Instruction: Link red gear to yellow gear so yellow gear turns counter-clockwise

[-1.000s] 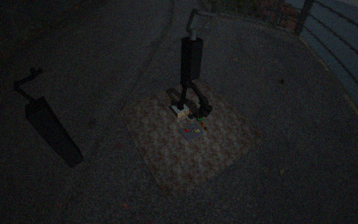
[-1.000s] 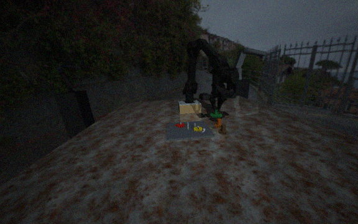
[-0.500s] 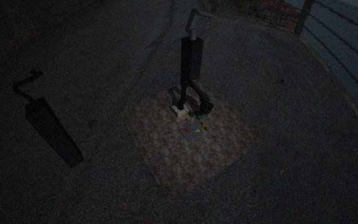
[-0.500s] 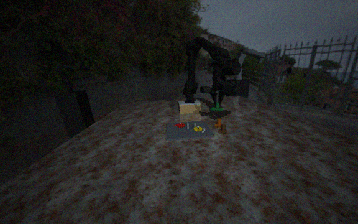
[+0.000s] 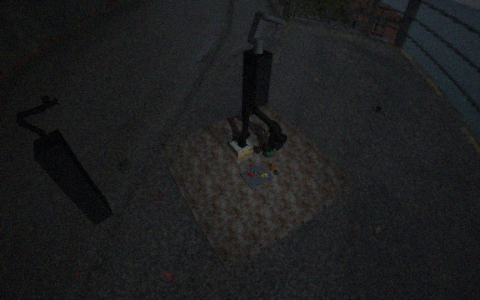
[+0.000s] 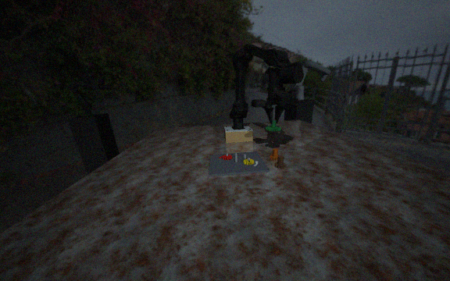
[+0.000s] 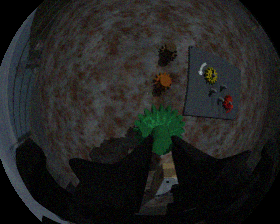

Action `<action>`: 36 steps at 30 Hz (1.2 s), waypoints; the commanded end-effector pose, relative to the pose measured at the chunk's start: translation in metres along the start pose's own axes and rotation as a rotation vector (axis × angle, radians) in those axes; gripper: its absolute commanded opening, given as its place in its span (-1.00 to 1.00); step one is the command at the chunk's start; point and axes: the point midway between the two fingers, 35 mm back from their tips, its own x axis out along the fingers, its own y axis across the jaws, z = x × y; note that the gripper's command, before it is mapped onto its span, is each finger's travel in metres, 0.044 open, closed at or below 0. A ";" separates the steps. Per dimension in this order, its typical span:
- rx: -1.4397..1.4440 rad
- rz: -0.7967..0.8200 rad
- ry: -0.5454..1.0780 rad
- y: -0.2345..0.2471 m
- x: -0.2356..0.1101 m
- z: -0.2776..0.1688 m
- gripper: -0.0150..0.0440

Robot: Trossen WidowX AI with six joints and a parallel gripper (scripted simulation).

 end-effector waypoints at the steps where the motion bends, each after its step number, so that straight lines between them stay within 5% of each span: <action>1: 0.003 0.005 -0.008 0.001 -0.013 0.000 -0.49; 12: 0.004 0.006 -0.006 0.001 -0.036 -0.005 -0.49; 36: 0.013 -0.003 -0.013 -0.042 -0.015 0.028 -0.49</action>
